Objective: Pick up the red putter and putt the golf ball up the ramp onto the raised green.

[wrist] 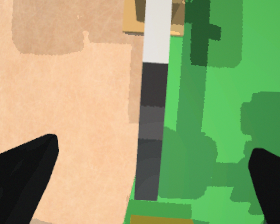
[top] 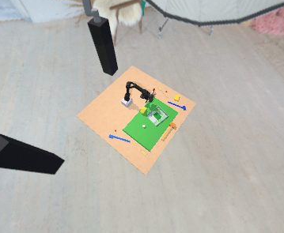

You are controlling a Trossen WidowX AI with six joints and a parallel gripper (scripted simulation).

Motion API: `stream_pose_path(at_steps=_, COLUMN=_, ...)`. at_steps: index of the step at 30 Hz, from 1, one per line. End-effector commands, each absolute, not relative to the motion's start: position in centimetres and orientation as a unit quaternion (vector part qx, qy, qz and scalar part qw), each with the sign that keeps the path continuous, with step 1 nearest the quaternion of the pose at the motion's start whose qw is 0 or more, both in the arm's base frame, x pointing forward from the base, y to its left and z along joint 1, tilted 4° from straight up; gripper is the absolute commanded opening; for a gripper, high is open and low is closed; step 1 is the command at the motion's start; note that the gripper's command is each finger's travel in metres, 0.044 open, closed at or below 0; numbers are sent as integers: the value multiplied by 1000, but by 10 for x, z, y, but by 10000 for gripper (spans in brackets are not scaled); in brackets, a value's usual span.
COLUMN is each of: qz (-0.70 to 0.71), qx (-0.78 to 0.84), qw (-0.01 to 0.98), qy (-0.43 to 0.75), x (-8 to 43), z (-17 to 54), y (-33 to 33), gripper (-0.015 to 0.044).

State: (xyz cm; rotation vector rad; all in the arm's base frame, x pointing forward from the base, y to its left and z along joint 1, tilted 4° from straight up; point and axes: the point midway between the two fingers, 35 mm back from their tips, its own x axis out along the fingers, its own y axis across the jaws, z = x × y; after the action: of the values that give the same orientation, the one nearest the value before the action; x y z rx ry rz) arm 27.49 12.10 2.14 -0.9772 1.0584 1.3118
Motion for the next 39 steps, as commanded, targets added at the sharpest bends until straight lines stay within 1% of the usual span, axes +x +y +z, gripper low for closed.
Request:
stream_pose_path(at_steps=1, qz=559, qx=-418, qw=556, qy=451, x=273, z=5, y=121, gripper=440)
stream_pose_path(at_steps=6, qz=559, qx=-418, qw=556, qy=451, x=273, z=1, y=120, gripper=440)
stream_pose_path(at_steps=12, qz=559, qx=-418, qw=556, qy=451, x=272, z=-22, y=120, gripper=440)
stream_pose_path(at_steps=36, qz=559, qx=-418, qw=556, qy=451, x=271, z=-45, y=120, gripper=440)
stream_pose_path(at_steps=39, qz=558, qx=-417, qw=559, qy=449, x=273, z=-42, y=121, gripper=361)
